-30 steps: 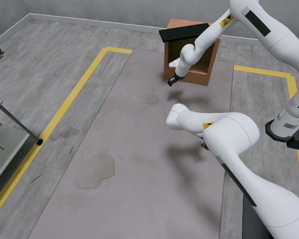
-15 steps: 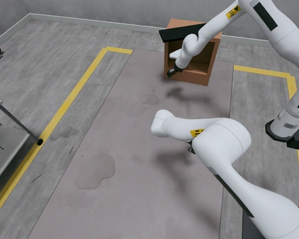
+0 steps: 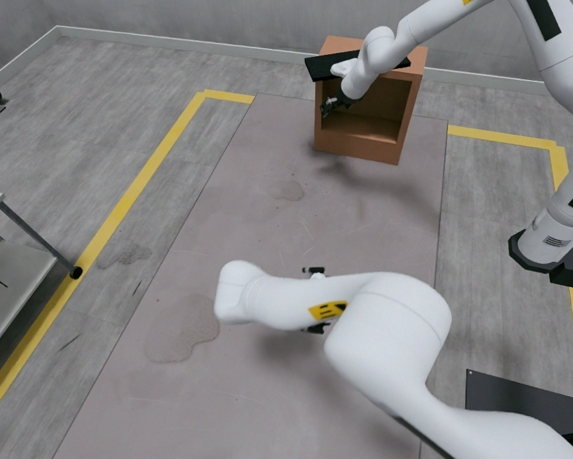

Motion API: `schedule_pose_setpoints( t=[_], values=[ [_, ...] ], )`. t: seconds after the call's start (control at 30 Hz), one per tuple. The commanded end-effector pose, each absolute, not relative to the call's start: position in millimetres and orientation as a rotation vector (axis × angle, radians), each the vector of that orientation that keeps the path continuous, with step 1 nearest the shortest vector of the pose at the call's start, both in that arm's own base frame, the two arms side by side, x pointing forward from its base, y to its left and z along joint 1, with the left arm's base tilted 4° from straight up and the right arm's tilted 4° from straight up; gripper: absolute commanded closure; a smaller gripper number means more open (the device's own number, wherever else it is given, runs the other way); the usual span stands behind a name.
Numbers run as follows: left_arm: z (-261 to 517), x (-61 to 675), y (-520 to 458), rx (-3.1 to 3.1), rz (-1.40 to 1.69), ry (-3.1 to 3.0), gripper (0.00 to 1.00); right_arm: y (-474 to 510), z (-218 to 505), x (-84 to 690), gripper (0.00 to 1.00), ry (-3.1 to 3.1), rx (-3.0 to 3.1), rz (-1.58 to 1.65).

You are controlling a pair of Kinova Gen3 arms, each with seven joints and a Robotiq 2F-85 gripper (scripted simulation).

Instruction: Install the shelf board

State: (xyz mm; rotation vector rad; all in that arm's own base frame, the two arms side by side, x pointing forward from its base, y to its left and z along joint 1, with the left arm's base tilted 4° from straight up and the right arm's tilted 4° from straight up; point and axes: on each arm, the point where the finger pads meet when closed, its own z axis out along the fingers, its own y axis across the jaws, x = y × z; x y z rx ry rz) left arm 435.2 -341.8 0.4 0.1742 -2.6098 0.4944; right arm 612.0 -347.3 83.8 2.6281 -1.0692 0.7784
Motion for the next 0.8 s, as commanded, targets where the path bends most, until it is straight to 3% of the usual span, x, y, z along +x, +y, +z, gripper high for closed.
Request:
schedule_pose_setpoints(
  t=[0.0,0.77],
  values=[
    [13.4,467.6,-293.6,0.260,0.513,-2.645,0.002,-354.0,104.5,613.1,0.002,-1.083,2.613,0.812],
    [44.4,522.5,-146.1,0.518,0.529,-2.726,0.002,-395.2,246.3,600.8,0.002,-1.148,2.480,1.025]
  ],
)
